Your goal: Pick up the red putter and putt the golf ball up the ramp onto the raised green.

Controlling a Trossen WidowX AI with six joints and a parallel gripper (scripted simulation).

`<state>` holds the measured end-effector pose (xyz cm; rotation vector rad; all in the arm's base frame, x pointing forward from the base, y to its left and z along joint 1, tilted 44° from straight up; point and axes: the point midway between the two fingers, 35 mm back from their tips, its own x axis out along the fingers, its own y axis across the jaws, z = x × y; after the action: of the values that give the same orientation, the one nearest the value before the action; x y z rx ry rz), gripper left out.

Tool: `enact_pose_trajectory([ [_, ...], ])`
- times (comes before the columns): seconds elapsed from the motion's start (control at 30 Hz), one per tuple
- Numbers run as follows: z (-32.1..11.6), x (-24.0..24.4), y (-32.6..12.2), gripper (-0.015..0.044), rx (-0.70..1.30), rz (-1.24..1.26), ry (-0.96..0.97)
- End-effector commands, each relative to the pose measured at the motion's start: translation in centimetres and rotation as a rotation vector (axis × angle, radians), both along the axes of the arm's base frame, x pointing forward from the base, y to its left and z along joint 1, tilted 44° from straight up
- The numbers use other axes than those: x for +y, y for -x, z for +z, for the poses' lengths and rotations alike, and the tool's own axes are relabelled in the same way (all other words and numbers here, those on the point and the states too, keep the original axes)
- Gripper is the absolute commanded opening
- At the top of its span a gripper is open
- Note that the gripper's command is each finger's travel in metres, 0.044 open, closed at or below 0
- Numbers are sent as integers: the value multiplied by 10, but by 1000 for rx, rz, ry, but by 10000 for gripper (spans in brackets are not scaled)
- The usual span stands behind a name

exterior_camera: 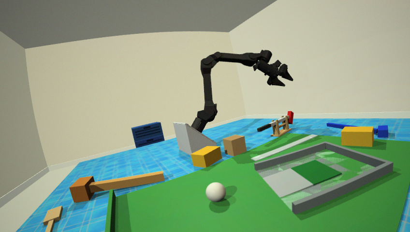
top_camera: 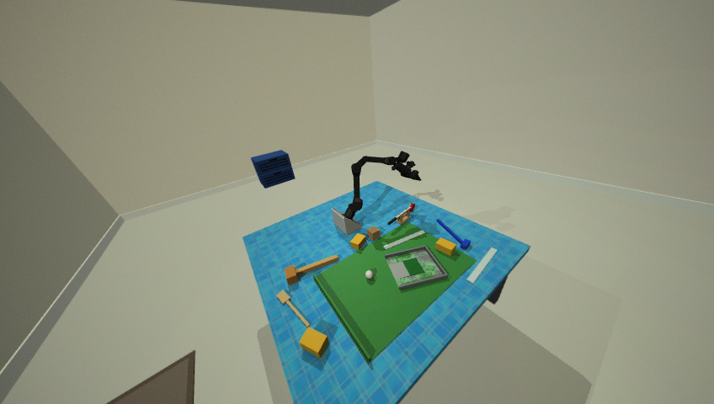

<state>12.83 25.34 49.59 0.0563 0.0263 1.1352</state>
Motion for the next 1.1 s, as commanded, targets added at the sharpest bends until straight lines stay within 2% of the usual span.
enact_pose_trajectory([
  [0.0,-66,6,-39,440,-120,10,317],
  [0.27,-155,-19,-90,440,-172,93,649],
  [0.5,-230,-68,-122,440,-133,219,811],
  [0.67,-270,-97,-122,440,-94,338,816],
  [0.83,-308,-129,-105,440,-57,468,690],
  [0.93,-317,-142,-98,440,-57,481,589],
  [1.07,-318,-143,-97,440,-57,481,581],
])
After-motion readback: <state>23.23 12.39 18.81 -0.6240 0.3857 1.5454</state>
